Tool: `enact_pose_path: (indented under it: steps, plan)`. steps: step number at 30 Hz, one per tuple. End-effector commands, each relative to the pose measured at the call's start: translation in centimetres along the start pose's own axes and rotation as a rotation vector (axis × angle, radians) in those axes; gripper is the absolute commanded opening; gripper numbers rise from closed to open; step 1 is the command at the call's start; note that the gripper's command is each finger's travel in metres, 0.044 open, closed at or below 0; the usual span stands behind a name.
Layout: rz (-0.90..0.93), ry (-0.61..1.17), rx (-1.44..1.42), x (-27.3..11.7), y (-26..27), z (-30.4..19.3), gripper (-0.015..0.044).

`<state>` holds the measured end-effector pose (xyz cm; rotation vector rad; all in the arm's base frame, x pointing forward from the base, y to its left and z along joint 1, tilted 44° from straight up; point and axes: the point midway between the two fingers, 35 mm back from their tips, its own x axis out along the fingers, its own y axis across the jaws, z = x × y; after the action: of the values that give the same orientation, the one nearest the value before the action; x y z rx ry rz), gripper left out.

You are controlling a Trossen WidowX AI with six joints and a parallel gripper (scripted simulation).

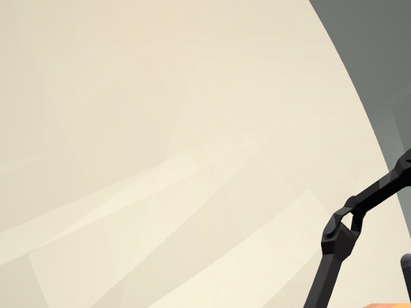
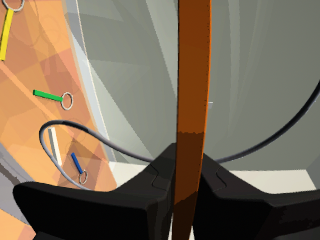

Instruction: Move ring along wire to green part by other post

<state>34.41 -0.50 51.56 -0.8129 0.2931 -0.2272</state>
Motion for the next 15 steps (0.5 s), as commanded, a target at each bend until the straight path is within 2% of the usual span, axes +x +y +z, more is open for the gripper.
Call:
enact_pose_path:
  steps: [1, 15]
  plan:
    - [0.022, -0.001, 0.054, 0.05, 0.24, 0.04, -0.015]
    - [0.089, -0.006, 0.218, 0.04, 0.96, 0.13, -0.015]
